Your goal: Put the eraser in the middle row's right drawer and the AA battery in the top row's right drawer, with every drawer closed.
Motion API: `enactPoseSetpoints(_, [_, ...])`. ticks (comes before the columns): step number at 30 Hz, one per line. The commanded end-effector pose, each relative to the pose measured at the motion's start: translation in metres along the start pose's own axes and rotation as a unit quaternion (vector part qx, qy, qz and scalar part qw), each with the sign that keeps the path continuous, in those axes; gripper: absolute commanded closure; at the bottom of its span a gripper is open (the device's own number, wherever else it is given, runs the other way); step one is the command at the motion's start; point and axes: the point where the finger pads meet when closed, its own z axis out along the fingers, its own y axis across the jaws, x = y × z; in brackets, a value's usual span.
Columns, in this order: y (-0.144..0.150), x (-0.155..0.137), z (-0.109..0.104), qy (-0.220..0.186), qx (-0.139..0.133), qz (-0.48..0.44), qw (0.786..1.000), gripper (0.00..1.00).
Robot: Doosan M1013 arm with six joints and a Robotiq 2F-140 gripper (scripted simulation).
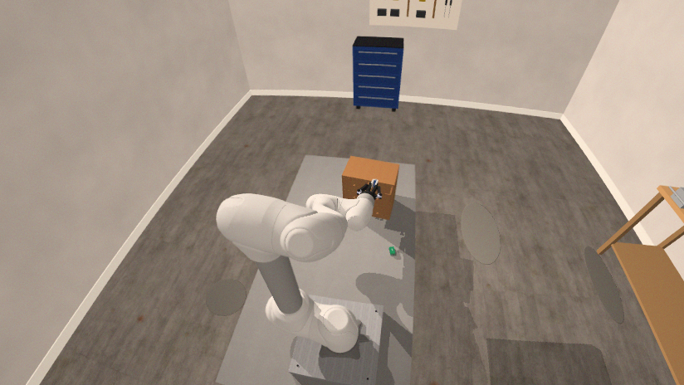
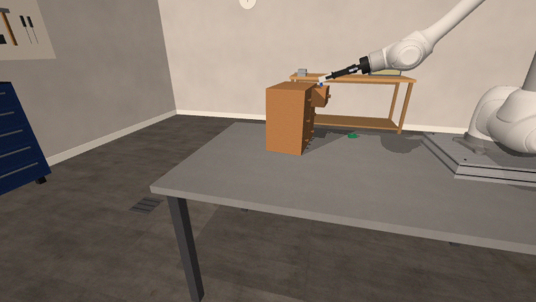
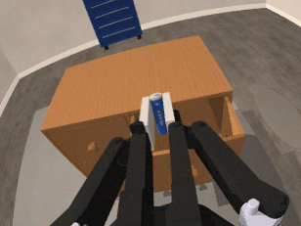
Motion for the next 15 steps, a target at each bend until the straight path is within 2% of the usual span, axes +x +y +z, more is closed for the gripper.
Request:
enactPoseSetpoints(1, [0.0,0.0,0.0,0.0,0.0,0.0,1.0,0.9])
enactPoseSetpoints(7, [0.0,0.0,0.0,0.0,0.0,0.0,1.0,0.83])
enactPoseSetpoints(8, [0.0,0.0,0.0,0.0,0.0,0.0,1.0,0.0])
enactPoseSetpoints(15, [0.0,0.0,0.0,0.0,0.0,0.0,1.0,0.0])
